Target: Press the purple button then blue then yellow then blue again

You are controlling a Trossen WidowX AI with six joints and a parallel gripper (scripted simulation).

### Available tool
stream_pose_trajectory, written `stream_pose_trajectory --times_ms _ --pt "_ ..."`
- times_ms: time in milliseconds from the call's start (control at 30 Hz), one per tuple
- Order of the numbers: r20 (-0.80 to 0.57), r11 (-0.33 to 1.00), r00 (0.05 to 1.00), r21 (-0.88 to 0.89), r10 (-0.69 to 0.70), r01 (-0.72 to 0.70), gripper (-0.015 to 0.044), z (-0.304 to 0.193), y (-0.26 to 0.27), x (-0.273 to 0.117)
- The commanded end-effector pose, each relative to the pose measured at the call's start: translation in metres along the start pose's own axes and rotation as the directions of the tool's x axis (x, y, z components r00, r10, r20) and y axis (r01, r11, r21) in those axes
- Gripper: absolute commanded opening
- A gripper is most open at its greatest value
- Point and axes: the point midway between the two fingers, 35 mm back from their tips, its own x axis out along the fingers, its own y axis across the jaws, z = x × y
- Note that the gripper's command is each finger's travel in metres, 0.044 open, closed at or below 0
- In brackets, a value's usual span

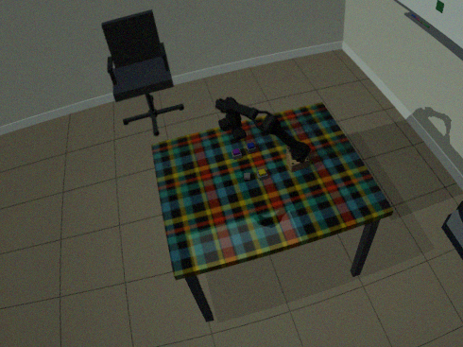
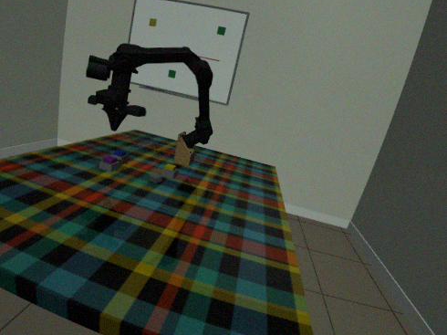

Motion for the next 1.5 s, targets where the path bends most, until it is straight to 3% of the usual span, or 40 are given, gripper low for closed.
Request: stream_pose_trajectory --times_ms 0,300,500,1467 --pt "-0.014 1.000 1.000 0.023 0.016 -0.016 0.0020 -0.052 -0.010 0.003" --pt "-0.015 1.000 1.000 0.023 0.018 -0.018 0.0020 -0.074 -0.012 0.007" --pt "-0.014 1.000 1.000 0.022 0.020 -0.020 0.0020 -0.075 -0.010 0.066" --pt "-0.013 1.000 1.000 0.022 0.021 -0.021 0.0020 -0.075 -0.009 0.099"
